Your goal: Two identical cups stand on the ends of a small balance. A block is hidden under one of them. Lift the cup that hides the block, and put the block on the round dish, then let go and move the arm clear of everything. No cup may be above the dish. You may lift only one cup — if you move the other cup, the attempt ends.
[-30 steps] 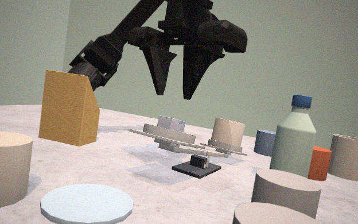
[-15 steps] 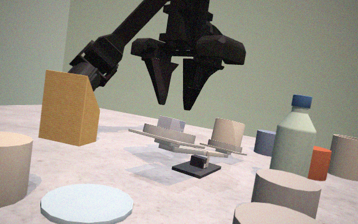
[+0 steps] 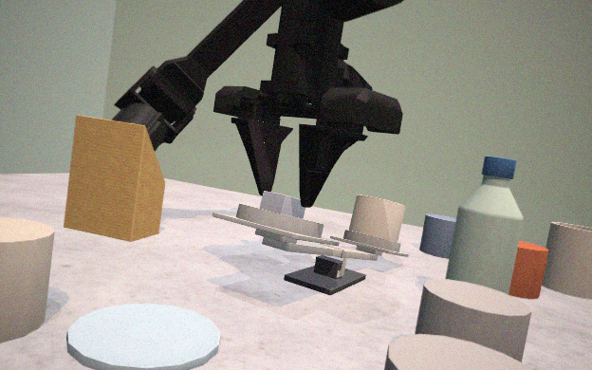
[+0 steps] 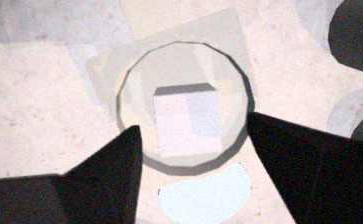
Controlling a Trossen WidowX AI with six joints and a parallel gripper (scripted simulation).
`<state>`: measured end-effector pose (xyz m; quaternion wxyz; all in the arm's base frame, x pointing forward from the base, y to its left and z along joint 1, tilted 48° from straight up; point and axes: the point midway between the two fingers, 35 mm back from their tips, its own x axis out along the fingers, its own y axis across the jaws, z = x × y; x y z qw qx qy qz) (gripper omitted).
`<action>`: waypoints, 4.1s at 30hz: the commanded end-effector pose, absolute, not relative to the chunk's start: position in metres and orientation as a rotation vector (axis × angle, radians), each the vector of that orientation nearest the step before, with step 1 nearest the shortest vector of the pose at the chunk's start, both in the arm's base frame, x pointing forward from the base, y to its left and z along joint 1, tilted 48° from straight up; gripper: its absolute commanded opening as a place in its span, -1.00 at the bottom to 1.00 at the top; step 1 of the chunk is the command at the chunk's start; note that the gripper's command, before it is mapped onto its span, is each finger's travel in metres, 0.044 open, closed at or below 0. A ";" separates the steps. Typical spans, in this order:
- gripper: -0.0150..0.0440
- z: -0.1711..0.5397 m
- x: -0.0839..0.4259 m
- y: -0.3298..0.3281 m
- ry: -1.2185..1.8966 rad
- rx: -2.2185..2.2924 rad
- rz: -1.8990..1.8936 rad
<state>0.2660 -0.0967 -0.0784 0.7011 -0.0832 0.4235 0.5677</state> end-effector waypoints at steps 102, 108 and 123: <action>-0.49 -0.225 0.216 -0.123 0.947 -0.180 1.264; -0.22 -0.224 0.217 -0.127 0.947 -0.189 1.264; 1.00 -0.205 0.217 -0.148 0.950 -0.182 1.260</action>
